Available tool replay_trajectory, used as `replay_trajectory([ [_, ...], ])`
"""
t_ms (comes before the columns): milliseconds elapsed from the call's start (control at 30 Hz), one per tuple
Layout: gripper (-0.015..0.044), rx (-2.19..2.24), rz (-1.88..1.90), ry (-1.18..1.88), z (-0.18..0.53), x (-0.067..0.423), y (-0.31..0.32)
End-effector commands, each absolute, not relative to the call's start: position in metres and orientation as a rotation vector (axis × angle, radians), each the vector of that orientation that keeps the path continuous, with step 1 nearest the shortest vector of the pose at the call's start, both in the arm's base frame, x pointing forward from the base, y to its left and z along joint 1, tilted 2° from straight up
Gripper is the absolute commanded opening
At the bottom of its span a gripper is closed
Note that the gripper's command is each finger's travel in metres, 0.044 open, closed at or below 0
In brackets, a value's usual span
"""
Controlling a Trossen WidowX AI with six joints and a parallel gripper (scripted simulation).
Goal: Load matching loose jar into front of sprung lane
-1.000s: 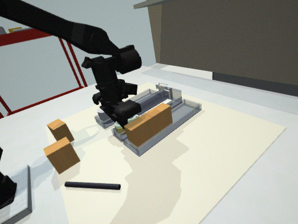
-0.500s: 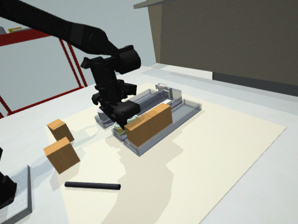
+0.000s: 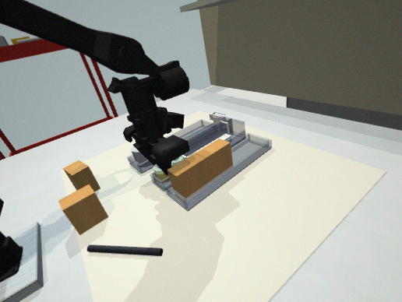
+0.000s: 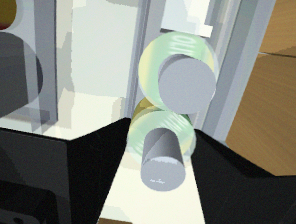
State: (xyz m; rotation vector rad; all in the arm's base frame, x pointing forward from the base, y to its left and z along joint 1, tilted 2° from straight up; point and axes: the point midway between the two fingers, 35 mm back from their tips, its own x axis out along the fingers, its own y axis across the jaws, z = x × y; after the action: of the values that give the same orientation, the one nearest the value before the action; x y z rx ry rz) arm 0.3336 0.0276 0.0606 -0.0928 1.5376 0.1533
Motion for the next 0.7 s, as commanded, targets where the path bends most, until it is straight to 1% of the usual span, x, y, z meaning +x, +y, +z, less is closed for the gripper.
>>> replay_trajectory([
  [0,0.0079,-0.091,0.149,1.539,0.061,0.334,0.028],
  [267,0.0289,-0.091,0.149,1.539,0.061,0.334,0.028],
  [667,0.0289,-0.091,0.149,1.539,0.081,0.333,0.027],
])
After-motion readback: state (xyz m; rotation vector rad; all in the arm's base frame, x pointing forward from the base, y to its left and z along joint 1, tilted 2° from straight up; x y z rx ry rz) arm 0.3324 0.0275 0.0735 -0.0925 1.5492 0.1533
